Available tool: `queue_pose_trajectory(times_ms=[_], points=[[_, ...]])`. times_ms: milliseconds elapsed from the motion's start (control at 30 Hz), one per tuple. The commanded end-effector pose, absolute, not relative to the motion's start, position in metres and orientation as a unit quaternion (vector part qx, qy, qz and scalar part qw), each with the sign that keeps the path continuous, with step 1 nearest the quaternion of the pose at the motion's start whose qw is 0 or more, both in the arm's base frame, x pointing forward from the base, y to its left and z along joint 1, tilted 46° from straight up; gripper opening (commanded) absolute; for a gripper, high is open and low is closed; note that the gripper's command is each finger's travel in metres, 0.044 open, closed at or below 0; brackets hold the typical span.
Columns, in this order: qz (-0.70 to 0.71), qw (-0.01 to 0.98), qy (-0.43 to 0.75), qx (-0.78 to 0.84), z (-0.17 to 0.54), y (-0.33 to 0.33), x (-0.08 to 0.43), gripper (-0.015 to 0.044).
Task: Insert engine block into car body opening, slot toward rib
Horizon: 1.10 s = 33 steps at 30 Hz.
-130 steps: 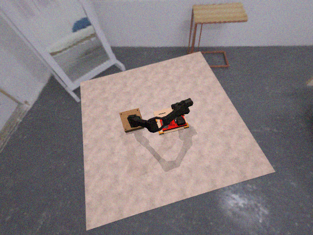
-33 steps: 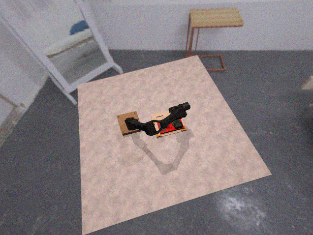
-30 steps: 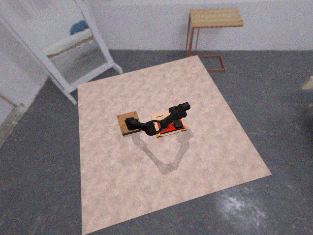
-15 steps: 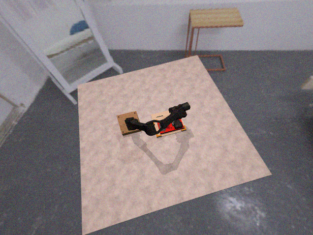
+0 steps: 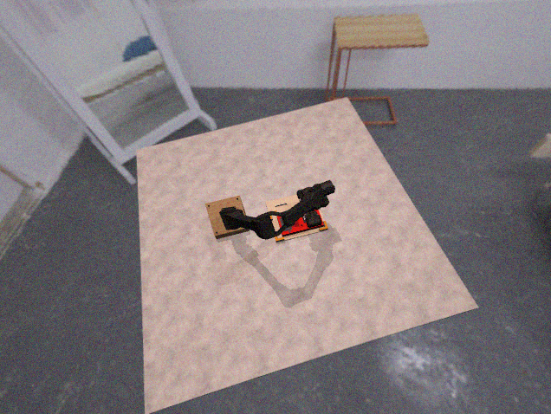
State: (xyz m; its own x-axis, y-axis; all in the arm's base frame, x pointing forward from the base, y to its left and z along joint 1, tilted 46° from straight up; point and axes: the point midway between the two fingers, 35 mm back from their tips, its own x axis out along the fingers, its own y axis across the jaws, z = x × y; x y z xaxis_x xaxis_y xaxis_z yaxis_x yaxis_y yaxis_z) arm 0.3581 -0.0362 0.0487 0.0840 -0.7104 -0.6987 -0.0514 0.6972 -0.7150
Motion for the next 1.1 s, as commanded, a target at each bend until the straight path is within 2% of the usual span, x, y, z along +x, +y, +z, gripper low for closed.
queue_pose_trajectory(times_ms=[0, 400, 767, 1067], points=[[-0.245, 0.671, 0.630, -0.305, 0.0485, -0.0366, 0.3583, 0.0159], [-0.245, 0.671, 0.630, -0.305, 0.0479, -0.0373, 0.3583, 0.0159], [-0.245, 0.671, 0.631, -0.302, 0.0480, -0.0369, 0.3581, 0.0440], [-0.245, 0.671, 0.631, -0.303, 0.0501, -0.0346, 0.3579, 0.0440]])
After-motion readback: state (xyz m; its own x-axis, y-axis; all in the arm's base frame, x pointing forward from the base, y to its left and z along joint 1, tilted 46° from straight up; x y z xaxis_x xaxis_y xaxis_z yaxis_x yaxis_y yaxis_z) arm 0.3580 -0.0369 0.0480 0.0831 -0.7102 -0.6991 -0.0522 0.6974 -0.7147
